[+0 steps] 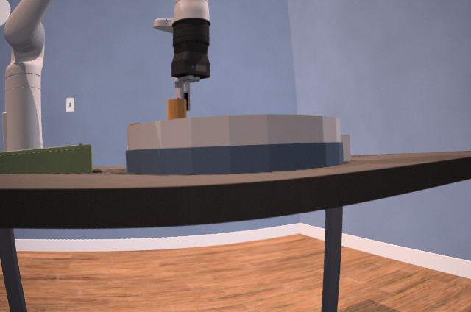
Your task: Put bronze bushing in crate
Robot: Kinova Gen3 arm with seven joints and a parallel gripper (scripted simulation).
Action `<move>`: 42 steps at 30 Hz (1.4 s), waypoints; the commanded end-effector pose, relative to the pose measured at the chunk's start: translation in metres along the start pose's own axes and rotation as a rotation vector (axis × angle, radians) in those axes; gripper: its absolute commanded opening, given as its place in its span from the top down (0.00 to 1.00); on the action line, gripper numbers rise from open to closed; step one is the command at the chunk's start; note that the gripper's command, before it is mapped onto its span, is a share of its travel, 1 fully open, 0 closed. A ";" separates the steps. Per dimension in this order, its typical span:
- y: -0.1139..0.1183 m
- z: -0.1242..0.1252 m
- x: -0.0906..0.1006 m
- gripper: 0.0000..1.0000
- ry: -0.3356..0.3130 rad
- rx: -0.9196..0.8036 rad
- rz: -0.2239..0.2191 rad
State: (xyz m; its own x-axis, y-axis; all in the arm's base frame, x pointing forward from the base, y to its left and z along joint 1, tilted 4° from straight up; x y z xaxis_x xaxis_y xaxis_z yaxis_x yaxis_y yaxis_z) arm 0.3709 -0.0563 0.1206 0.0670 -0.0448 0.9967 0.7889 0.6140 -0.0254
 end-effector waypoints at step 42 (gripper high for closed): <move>0.047 0.035 0.038 1.00 -0.003 0.000 -0.003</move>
State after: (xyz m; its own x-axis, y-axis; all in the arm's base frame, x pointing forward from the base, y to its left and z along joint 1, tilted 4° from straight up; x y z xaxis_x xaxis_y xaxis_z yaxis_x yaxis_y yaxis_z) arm 0.3875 -0.0063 0.1597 0.0639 -0.0472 0.9968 0.7977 0.6026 -0.0226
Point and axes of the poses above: the point where the finger pads meet when closed, its own x axis back along the fingers, its own y axis across the jaws, z = x × y, the point moved 5 cm from there along x, back along the fingers, and after that the axes turned 4 degrees about x, right-handed, at the moved point
